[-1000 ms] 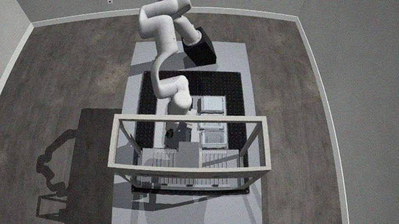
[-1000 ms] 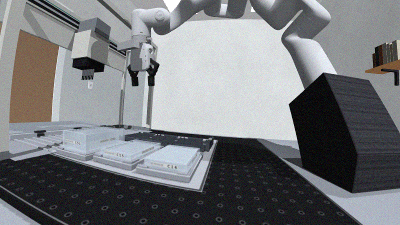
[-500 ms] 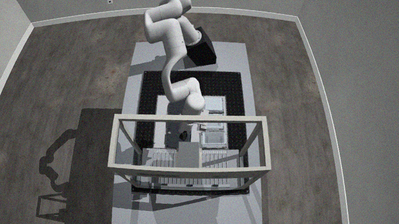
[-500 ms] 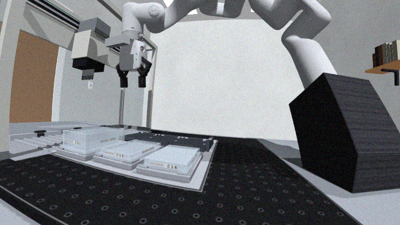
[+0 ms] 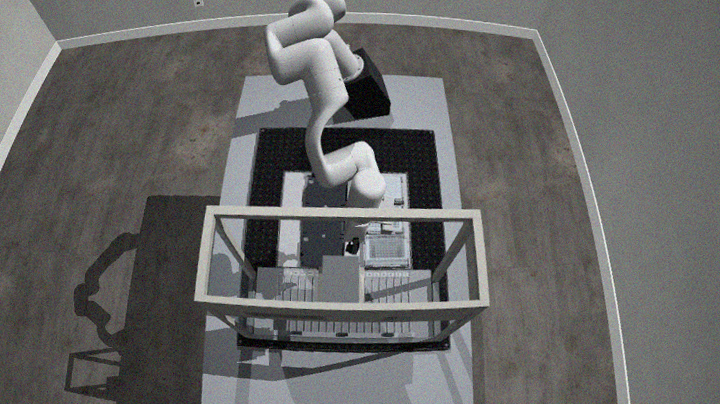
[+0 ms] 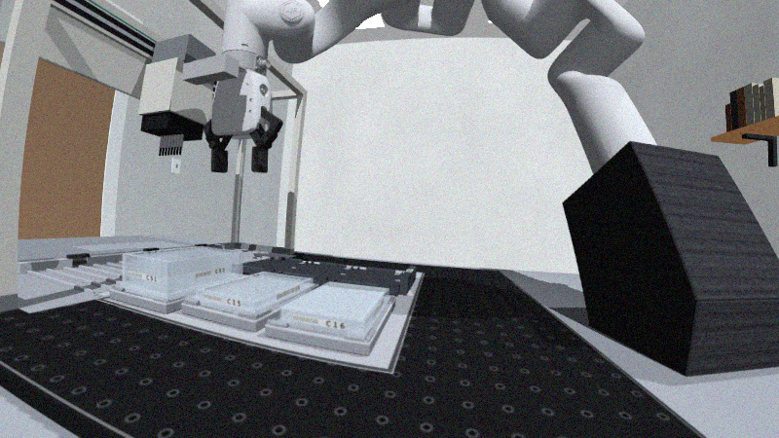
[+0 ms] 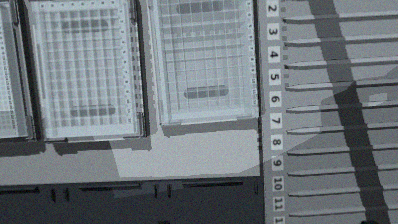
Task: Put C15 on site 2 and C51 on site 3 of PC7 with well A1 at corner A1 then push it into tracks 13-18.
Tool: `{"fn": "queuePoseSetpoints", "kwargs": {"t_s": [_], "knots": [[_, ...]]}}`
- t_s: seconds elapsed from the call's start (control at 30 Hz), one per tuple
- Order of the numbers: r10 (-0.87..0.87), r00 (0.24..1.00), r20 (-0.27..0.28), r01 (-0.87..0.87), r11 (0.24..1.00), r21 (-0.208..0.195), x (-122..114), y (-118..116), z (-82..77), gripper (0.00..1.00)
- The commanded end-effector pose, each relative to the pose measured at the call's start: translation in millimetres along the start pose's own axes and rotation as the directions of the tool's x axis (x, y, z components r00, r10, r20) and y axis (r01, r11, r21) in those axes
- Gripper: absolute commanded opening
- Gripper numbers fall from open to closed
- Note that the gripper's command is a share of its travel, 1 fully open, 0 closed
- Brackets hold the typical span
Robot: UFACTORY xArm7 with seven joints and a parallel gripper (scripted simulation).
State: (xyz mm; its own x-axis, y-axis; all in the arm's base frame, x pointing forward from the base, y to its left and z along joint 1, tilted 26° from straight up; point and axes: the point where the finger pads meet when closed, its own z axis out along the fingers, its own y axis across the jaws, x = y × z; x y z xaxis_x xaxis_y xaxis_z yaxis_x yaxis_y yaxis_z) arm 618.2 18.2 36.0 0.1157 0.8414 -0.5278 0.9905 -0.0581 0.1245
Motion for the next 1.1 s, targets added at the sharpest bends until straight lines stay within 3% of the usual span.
{"fn": "queuePoseSetpoints", "kwargs": {"t_s": [0.0,0.07,0.13,0.37,0.43,0.67,1.07], "knots": [[-0.008,1.000,-0.008,0.008,1.000,-0.004,21.3,-2.2,-1.0,1.00],[-0.008,1.000,-0.008,0.008,1.000,-0.004,27.4,-3.3,-0.4,1.00],[-0.050,0.997,-0.060,0.050,0.999,-0.003,37.2,-5.4,0.0,1.00],[-0.050,0.997,-0.060,0.050,0.999,-0.003,61.6,-10.8,1.2,1.00],[-0.086,0.990,-0.115,0.086,0.996,-0.001,71.3,-13.2,1.1,1.00],[-0.086,0.990,-0.116,0.086,0.996,-0.001,105.2,-22.0,1.2,1.00],[-0.086,0.990,-0.116,0.086,0.996,-0.001,105.7,-22.1,1.1,1.00]]}}
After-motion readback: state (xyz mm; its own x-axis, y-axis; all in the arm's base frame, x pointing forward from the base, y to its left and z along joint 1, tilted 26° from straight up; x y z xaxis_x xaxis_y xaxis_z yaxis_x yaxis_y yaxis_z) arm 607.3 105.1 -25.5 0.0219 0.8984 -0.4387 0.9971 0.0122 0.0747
